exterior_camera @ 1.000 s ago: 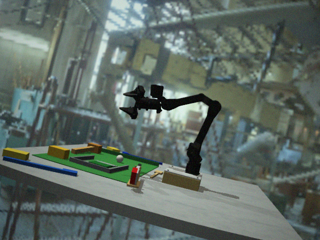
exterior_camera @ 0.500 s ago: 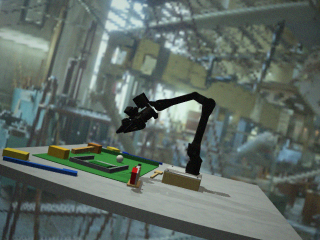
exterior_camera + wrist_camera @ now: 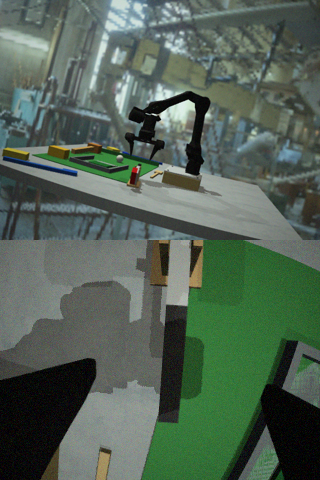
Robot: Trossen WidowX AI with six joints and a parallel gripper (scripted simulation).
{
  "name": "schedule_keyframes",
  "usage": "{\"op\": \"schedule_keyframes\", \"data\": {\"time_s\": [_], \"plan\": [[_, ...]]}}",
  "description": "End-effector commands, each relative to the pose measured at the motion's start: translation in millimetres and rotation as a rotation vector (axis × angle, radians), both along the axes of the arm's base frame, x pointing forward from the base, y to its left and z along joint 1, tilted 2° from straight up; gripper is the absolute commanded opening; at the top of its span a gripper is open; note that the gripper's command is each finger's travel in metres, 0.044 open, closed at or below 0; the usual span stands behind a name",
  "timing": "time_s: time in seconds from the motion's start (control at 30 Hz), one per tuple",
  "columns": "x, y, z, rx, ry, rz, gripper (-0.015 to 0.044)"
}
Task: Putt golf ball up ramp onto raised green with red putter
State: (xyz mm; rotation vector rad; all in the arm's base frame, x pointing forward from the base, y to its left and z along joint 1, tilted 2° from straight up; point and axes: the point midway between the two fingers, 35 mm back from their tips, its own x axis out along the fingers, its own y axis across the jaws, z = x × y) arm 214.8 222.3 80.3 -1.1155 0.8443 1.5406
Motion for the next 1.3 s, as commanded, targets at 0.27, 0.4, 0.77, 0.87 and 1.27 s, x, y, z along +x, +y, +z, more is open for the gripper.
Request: {"op": "schedule_keyframes", "data": {"time_s": [0.27, 0.4, 0.77, 0.87, 1.27], "plan": [[-3.7, 1.0, -19.5, -0.031, -0.005, 0.073, 0.044], [-3.7, 1.9, -25.3, -0.031, -0.005, 0.073, 0.044], [-3.7, 2.9, -49.5, -0.031, -0.004, 0.073, 0.044], [-3.6, 3.1, -52.6, -0.031, -0.004, 0.073, 0.044], [-3.8, 3.8, -71.1, -0.031, -0.004, 0.073, 0.044]]}}
